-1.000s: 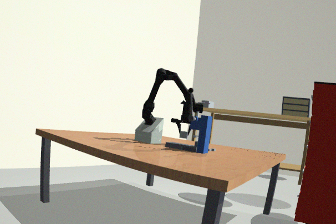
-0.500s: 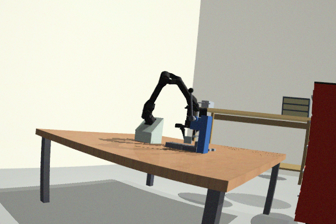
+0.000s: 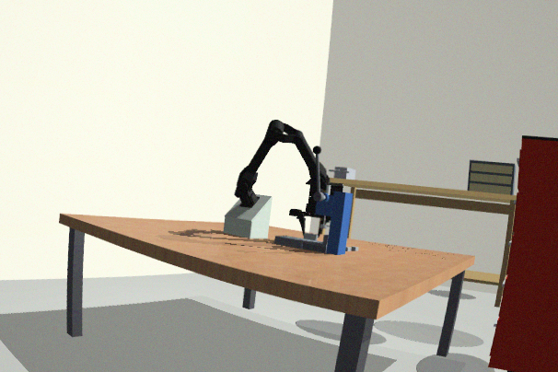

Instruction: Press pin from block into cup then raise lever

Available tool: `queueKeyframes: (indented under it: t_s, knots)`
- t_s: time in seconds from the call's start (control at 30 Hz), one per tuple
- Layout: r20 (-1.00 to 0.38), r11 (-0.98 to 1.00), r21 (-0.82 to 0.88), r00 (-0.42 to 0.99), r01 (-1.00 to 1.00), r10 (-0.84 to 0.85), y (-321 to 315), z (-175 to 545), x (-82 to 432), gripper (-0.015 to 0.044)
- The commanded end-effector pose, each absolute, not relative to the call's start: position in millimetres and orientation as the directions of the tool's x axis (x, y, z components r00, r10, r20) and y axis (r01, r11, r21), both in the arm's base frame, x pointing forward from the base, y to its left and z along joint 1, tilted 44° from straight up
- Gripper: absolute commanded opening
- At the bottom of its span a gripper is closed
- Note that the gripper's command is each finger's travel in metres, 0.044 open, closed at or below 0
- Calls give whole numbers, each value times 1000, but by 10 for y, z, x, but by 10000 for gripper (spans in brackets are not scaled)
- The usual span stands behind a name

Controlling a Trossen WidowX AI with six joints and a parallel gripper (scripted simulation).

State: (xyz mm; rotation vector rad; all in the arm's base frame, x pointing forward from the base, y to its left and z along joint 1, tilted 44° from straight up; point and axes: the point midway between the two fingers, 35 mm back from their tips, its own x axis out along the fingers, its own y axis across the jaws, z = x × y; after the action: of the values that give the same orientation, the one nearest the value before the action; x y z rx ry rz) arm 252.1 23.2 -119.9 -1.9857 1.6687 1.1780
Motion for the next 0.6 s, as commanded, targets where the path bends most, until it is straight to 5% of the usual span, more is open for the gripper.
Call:
queueKeyframes:
  t_s: [0.0,0.1,0.57]
  knots:
    - [-731,-289,274,-3,-917,-682,225,-1200,2525,368]
    - [-731,-289,274,-3,-917,-682,225,-1200,2525,440]
    - [-731,-289,274,-3,-917,-682,225,-1200,2525,440]
